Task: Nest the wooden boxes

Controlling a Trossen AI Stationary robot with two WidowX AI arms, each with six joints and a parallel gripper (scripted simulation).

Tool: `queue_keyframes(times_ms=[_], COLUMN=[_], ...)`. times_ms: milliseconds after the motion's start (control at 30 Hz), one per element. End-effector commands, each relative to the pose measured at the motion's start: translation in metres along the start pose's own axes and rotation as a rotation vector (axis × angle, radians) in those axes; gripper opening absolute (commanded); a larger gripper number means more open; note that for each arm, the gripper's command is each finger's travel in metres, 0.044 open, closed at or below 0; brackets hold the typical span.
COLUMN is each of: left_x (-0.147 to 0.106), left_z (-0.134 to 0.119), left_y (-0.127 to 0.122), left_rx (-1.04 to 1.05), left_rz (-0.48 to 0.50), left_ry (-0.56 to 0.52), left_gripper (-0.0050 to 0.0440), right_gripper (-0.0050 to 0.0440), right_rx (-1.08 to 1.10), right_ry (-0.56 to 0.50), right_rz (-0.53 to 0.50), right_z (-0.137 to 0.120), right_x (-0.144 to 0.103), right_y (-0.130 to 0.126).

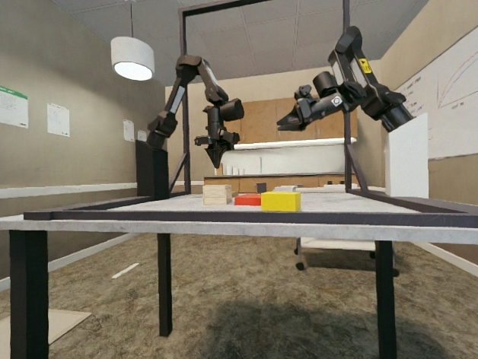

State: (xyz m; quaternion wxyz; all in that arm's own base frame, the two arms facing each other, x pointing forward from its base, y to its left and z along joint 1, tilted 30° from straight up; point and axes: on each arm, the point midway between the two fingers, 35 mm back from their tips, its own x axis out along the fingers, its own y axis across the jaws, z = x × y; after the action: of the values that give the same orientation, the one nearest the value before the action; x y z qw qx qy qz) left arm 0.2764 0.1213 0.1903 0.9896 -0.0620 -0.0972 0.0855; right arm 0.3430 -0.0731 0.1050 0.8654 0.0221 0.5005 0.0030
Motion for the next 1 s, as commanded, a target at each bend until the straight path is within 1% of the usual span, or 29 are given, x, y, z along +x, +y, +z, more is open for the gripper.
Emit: queue_keyframes(times_ms=[0,133,267,333,367,400,533,833,900,933,967], left_x=[0.0,0.006,0.017,0.017,0.02,0.024,0.03,0.037,0.037,0.034,0.038], left_z=[0.0,-0.002,-0.015,-0.015,-0.02,-0.019,-0.027,-0.046,-0.046,-0.057,-0.052], left_y=[0.001,0.002,0.003,0.003,0.003,0.002,0.001,-0.003,-0.003,-0.004,-0.006], left_rx=[-0.002,0.002,0.003,0.003,0.003,0.016,0.024,0.042,0.042,0.03,0.052], left_rz=[0.001,0.006,0.018,0.018,0.022,0.02,0.023,0.025,0.025,0.029,0.022], left_ry=[-0.001,0.025,0.113,0.113,0.149,0.158,0.223,0.385,0.385,0.445,0.446], left_gripper=[0.04,0.04,0.04,0.04,0.04,0.04,0.04,0.04,0.04,0.04,0.04], right_gripper=[-0.005,-0.005,-0.005,-0.005,-0.005,-0.005,-0.005,-0.005,-0.005,-0.005,-0.005], right_rx=[-0.022,-0.031,-0.054,-0.054,-0.063,-0.072,-0.091,-0.131,-0.131,-0.135,-0.145], right_ry=[-0.025,-0.017,-0.004,-0.004,-0.003,-0.003,-0.002,-0.001,-0.001,-0.001,-0.001], right_rz=[-0.002,0.002,0.0,0.0,0.0,0.0,0.0,0.0,0.0,0.0,0.0], right_z=[0.007,0.006,0.001,0.001,0.001,0.0,-0.001,-0.003,-0.003,-0.004,-0.005], right_x=[-0.007,-0.002,0.007,0.007,0.009,0.011,0.016,0.025,0.025,0.027,0.029], right_y=[-0.001,0.003,0.01,0.01,0.012,0.015,0.021,0.034,0.034,0.035,0.039])
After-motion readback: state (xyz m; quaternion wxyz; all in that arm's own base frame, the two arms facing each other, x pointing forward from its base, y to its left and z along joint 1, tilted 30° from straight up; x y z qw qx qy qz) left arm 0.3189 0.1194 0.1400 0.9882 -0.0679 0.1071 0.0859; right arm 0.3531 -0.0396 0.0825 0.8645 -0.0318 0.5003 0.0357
